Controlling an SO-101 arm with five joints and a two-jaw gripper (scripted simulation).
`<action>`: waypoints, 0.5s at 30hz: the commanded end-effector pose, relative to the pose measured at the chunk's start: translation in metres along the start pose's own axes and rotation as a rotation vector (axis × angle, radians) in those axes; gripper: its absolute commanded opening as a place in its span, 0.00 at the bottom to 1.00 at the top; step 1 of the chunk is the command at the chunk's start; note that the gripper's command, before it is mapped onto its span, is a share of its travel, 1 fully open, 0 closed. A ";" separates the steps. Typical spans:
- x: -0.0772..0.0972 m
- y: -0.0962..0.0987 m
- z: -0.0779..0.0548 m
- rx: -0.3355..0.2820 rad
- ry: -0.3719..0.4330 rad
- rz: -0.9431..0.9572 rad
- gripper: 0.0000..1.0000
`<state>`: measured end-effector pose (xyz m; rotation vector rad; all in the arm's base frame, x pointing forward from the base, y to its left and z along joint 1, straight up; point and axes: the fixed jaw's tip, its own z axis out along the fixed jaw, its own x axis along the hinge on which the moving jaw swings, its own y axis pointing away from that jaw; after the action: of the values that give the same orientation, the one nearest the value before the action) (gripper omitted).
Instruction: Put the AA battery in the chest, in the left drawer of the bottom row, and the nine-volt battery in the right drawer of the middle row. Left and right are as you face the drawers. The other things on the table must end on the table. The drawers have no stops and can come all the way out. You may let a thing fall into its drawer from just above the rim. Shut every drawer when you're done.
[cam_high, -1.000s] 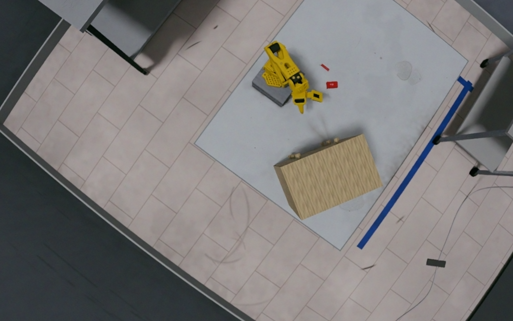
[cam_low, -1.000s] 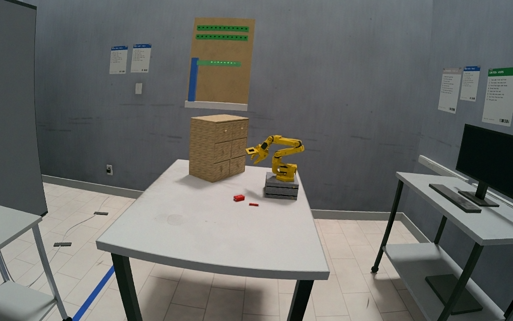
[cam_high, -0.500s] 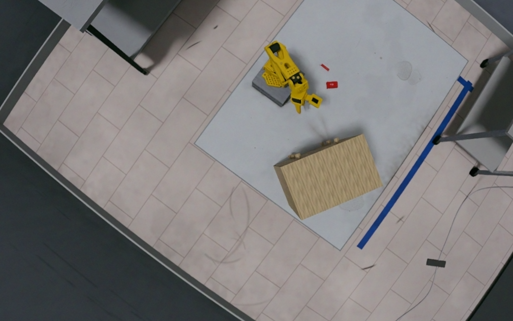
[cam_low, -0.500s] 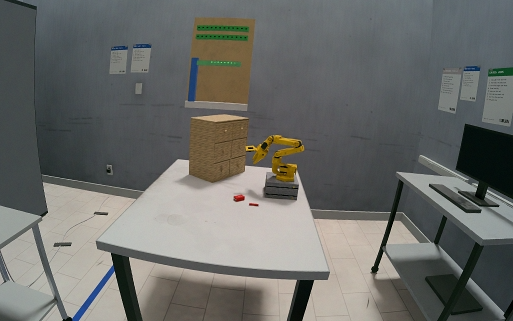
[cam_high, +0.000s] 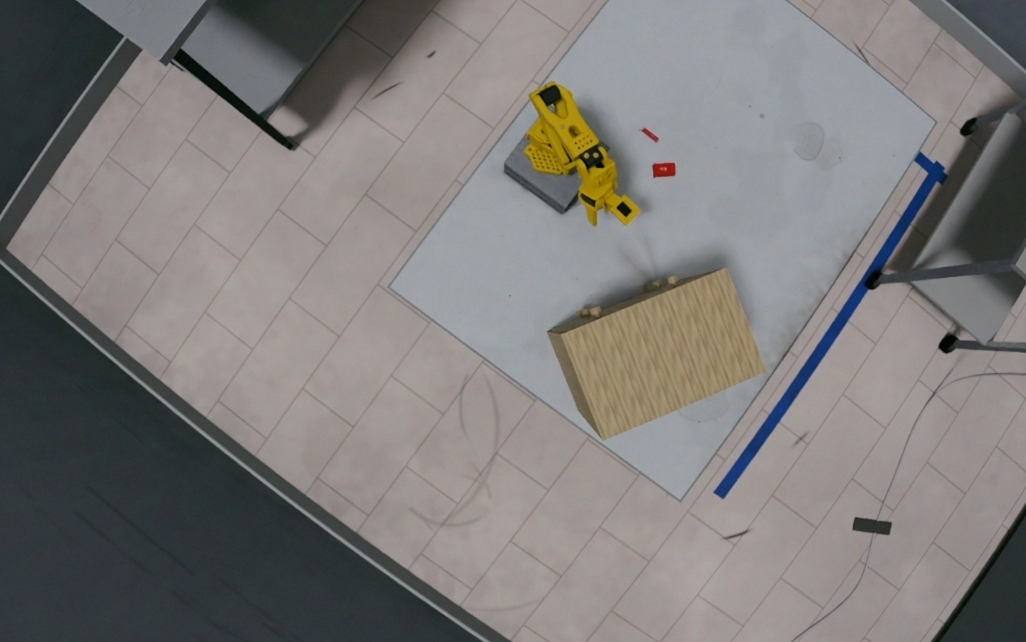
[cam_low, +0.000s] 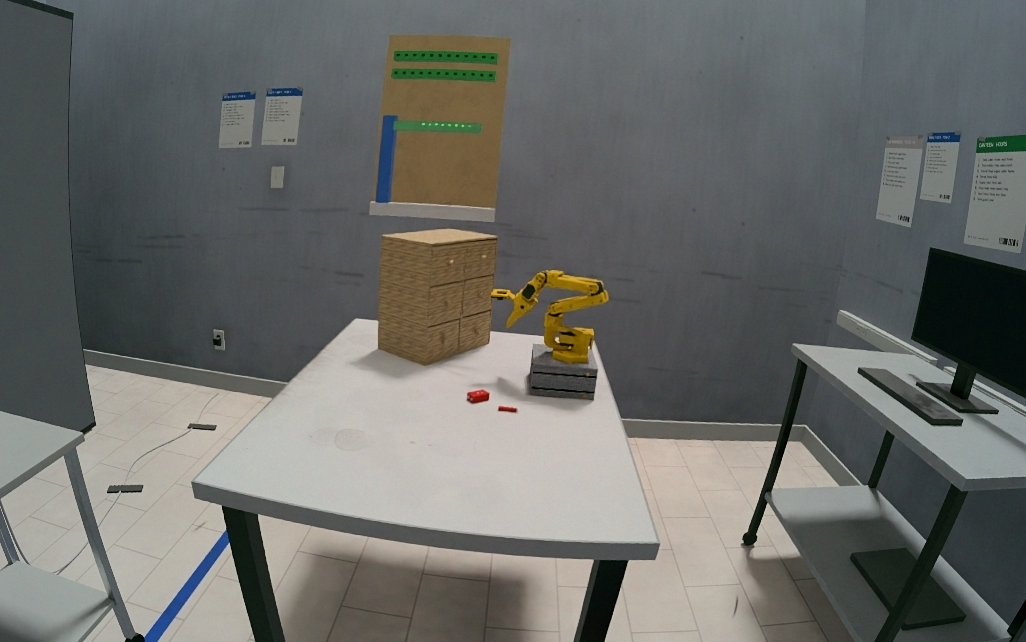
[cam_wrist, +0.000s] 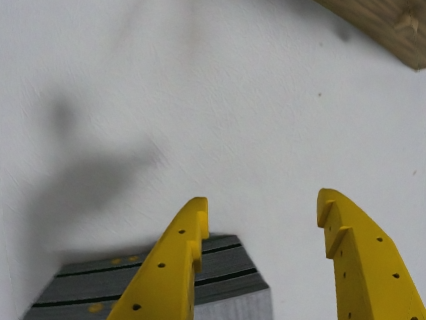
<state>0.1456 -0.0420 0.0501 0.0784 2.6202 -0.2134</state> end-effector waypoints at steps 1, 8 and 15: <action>0.004 0.000 0.002 0.000 0.018 0.113 0.21; 0.003 -0.001 0.002 0.003 0.018 0.237 0.21; 0.003 -0.001 0.002 0.003 0.018 0.237 0.21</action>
<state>0.1468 -0.0431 0.0509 0.3613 2.5873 -0.1415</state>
